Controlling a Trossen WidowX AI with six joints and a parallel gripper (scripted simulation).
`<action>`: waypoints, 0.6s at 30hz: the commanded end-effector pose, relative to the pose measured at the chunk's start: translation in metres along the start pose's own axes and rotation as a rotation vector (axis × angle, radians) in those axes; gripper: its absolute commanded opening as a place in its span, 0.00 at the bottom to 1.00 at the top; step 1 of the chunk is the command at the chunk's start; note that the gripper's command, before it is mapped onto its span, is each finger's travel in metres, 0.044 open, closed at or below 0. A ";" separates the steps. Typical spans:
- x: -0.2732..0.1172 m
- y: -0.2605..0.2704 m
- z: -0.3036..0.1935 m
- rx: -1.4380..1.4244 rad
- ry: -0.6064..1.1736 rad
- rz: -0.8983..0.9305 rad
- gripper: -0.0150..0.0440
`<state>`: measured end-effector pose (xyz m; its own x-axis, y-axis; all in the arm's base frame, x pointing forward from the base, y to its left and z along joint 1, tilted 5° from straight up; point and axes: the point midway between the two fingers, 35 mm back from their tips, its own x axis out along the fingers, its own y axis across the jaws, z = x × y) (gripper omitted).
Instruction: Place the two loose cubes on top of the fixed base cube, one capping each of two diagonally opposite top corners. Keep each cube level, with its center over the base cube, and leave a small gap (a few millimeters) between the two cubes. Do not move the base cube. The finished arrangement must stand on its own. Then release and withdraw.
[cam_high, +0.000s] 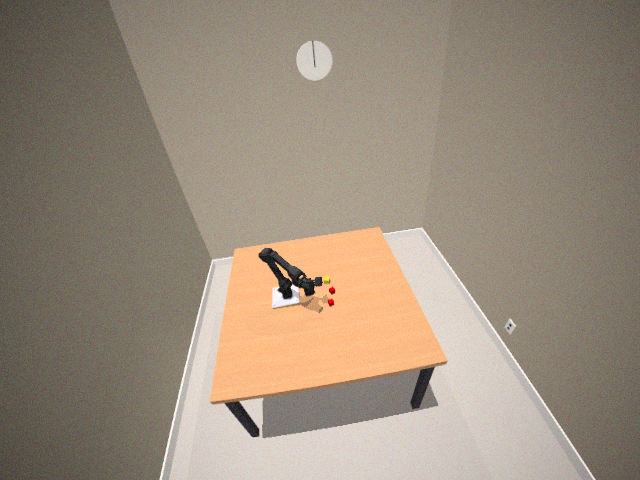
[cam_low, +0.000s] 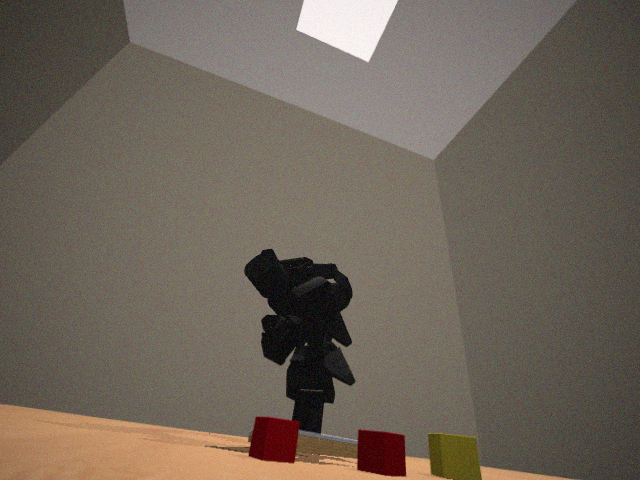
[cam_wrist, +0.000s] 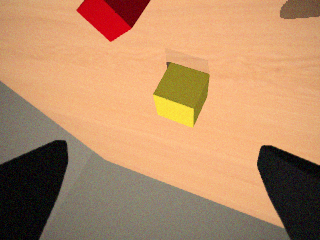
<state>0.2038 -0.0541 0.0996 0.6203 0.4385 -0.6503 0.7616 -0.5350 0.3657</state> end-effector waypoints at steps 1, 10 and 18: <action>0.000 0.001 0.000 -0.002 -0.003 -0.003 0.89; -0.005 0.030 0.012 -0.113 -0.162 -0.160 0.70; -0.008 0.060 0.024 -0.237 -0.307 -0.320 0.70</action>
<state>0.2301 -0.0945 0.1087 0.3729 0.3451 -0.8613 0.9139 -0.2973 0.2765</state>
